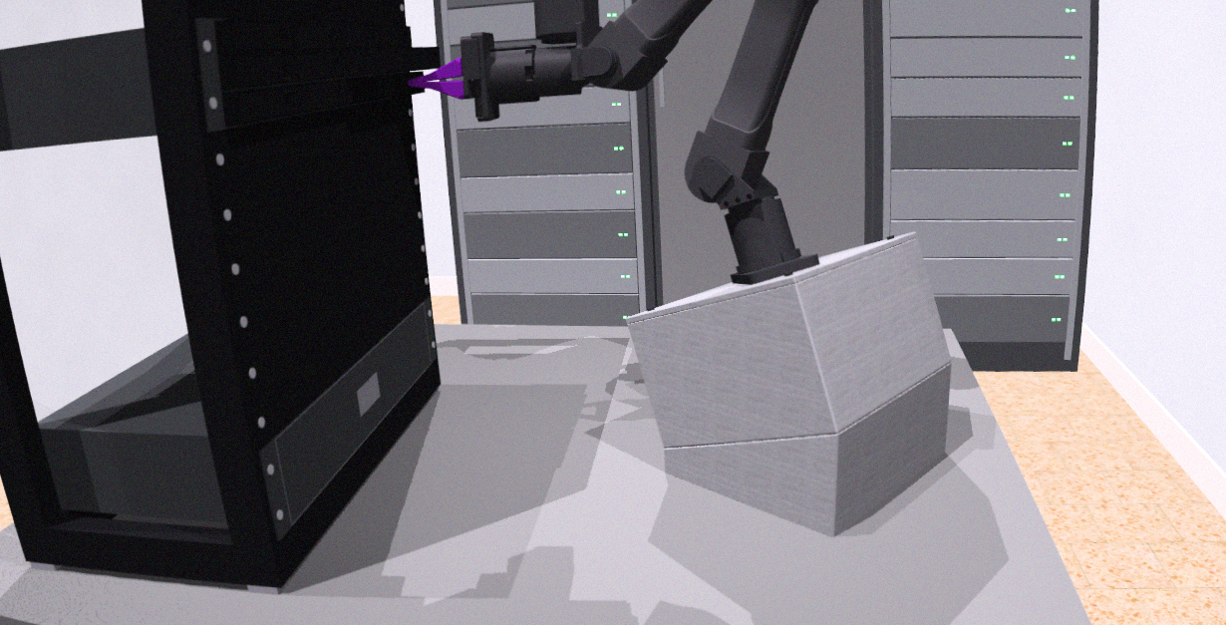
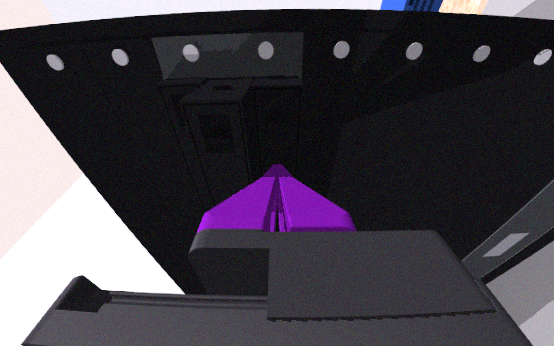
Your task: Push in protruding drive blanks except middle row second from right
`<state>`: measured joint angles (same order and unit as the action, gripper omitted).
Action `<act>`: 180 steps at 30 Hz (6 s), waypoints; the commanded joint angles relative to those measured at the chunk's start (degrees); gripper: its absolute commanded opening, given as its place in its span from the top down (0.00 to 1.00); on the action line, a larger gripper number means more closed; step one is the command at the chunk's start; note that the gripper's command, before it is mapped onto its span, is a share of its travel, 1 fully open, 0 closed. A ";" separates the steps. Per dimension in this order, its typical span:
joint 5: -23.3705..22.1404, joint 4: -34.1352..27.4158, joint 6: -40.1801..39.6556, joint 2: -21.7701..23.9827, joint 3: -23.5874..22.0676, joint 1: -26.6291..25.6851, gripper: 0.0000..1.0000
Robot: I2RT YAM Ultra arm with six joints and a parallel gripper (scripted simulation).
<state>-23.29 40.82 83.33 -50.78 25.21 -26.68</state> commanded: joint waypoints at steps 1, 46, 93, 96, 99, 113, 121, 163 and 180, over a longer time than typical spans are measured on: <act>2.21 0.61 -0.72 -1.71 2.63 -0.66 1.00; 1.45 1.54 -0.50 -3.84 3.59 -1.46 1.00; 1.10 2.11 -0.21 -4.88 4.08 -1.91 1.00; 1.04 2.69 -0.15 -5.05 4.18 -1.97 1.00; 0.86 3.20 0.02 -5.59 4.43 -2.17 1.00; 0.74 2.07 0.01 -5.92 4.57 -2.26 1.00; 0.74 2.07 0.01 -5.92 4.57 -2.26 1.00; 0.60 2.98 0.05 -7.32 5.34 -2.31 1.00; -7.34 -0.87 3.16 7.56 -5.04 -10.26 1.00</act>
<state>-27.66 42.00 85.36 -47.55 22.13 -34.81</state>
